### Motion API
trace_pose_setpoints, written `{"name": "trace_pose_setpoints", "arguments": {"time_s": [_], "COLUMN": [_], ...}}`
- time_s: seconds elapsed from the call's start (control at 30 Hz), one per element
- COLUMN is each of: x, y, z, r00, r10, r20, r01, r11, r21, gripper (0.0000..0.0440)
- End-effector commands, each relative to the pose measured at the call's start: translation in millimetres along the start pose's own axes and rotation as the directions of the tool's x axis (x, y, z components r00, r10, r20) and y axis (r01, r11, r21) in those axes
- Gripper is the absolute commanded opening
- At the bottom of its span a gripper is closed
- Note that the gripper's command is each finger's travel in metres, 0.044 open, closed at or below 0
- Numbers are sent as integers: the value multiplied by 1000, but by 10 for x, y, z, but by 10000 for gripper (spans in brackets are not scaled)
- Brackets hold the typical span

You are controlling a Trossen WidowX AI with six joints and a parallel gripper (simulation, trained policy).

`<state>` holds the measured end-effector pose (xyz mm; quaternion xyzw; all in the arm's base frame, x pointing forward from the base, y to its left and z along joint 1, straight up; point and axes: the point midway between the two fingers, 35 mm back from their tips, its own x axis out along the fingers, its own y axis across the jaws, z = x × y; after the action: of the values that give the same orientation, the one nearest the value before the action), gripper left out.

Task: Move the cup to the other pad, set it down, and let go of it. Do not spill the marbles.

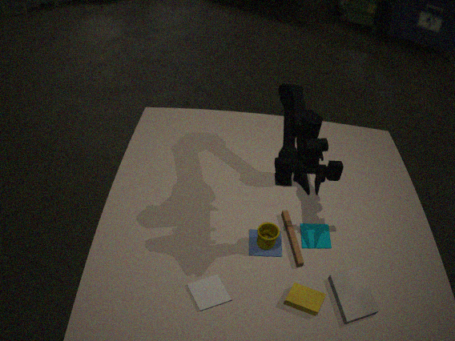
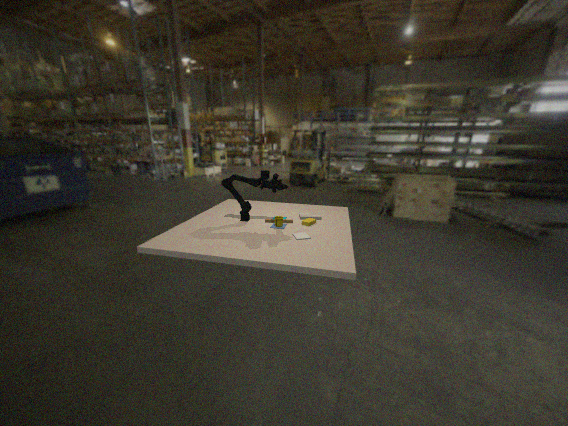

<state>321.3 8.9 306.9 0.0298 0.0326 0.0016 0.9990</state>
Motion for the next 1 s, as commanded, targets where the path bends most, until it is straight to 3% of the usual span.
{"name": "trace_pose_setpoints", "arguments": {"time_s": [0.0, 0.33, 0.97], "x": [26, 85, 138], "y": [65, 248, 458], "z": [-56, -180, -413], "r00": [998, 979, 879], "r10": [15, 64, 85], "r20": [-53, -195, -468], "r01": [-14, -50, -22], "r11": [1000, 996, 990], "r21": [23, 78, 140], "gripper": [55, 107, 97]}}
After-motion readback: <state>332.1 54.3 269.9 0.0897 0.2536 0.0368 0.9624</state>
